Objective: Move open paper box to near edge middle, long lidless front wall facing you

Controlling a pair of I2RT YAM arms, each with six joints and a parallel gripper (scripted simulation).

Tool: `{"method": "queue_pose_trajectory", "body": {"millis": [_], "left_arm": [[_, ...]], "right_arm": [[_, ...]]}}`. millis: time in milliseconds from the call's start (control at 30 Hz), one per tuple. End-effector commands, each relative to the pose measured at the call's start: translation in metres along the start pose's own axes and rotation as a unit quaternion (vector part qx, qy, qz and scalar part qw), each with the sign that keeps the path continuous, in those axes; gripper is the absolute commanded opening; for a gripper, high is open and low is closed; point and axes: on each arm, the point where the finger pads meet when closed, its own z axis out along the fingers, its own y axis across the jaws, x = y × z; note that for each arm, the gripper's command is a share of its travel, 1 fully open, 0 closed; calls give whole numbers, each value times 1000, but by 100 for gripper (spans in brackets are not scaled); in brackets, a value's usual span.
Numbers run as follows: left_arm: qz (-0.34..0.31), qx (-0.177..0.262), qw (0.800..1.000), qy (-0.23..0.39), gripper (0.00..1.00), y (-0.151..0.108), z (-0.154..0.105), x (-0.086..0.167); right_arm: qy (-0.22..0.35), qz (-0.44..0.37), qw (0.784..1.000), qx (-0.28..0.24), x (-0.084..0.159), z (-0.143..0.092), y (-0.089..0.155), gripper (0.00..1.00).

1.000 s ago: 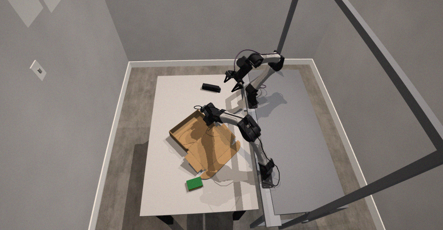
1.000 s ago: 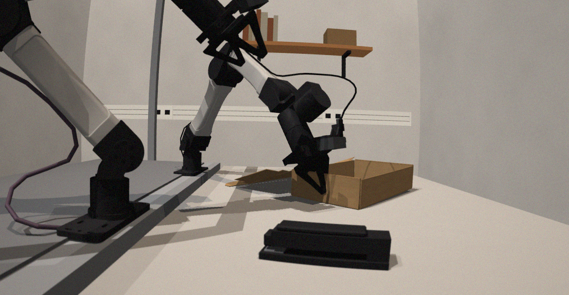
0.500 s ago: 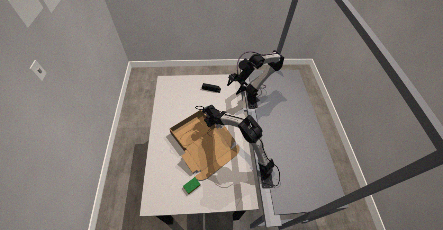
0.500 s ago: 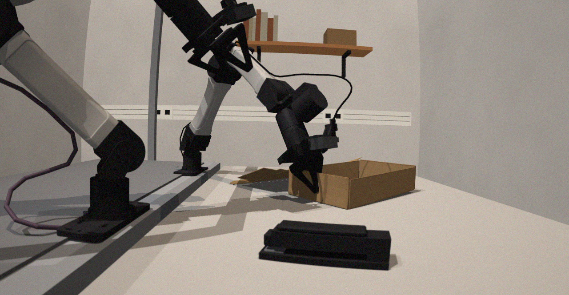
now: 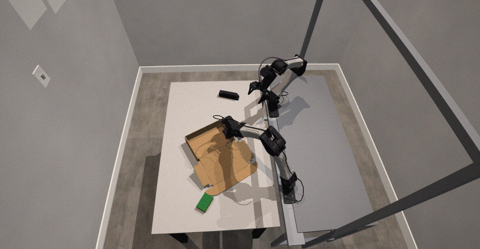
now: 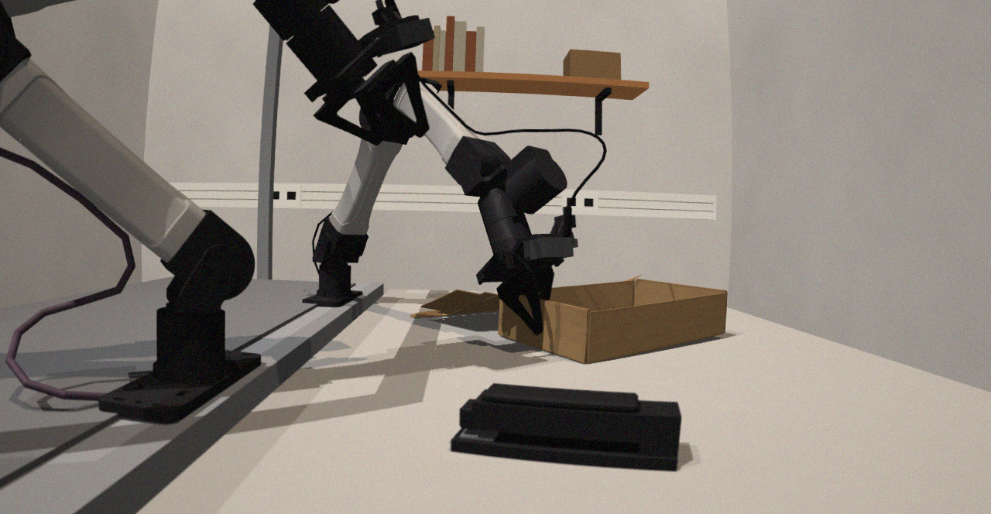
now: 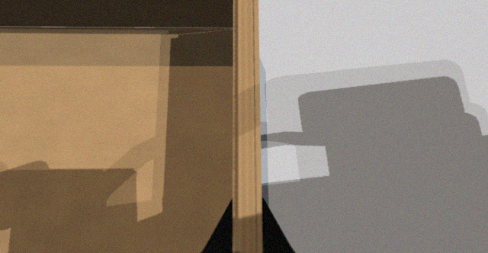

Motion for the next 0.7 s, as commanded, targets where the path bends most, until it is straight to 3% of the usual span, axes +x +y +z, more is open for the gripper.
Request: {"method": "queue_pose_trajectory", "body": {"millis": [0,667], "left_arm": [[29,7,999,-32,0,-2,-20,-18],[92,52,994,-23,0,-8,-32,5]], "right_arm": [[-5,3,1000,3,1,1,0,100],[-14,-12,1000,-17,8,3,11,100]]}}
